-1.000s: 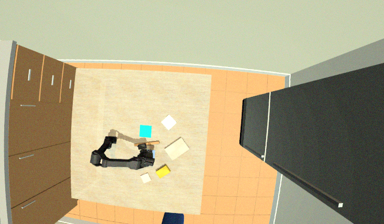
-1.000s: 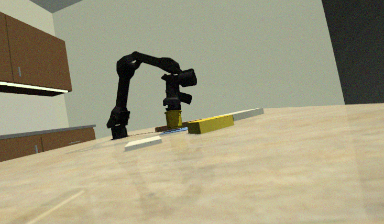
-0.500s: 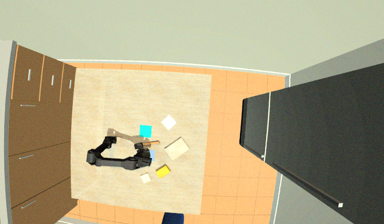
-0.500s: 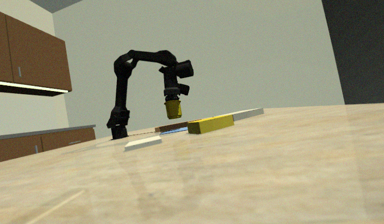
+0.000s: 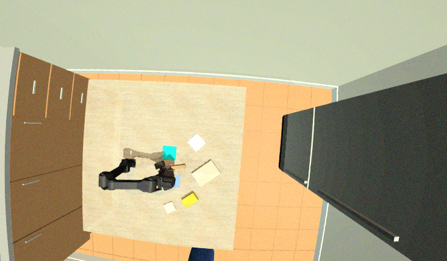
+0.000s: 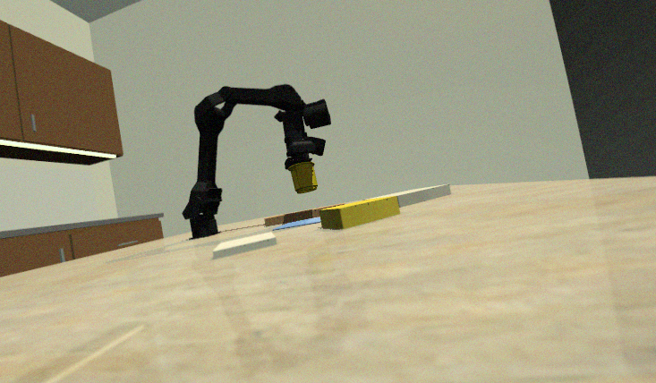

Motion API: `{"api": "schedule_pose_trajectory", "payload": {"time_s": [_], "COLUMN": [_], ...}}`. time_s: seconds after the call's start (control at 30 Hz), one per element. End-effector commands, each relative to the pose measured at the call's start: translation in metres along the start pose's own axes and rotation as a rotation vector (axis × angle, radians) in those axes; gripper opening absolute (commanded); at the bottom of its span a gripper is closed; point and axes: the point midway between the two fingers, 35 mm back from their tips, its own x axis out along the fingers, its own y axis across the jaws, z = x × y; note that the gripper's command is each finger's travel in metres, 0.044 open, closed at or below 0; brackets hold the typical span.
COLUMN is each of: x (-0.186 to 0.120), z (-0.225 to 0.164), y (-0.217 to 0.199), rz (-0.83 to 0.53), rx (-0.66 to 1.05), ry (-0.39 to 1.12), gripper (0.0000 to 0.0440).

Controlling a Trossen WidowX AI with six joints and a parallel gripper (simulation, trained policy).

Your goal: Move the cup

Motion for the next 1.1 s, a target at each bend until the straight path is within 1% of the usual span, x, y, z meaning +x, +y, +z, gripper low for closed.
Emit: {"api": "schedule_pose_trajectory", "payload": {"time_s": [0.0,0.6,1.07], "x": [-0.006,-0.012,-0.001], "z": [0.008,0.036,0.045], "y": [0.01,0.071,0.125], "rz": [-0.005,-0.019,-0.014], "rx": [-0.016,-0.095,-0.128], "ry": [-0.027,-0.1,-0.132], "gripper": [0.0,0.0,0.0]}}
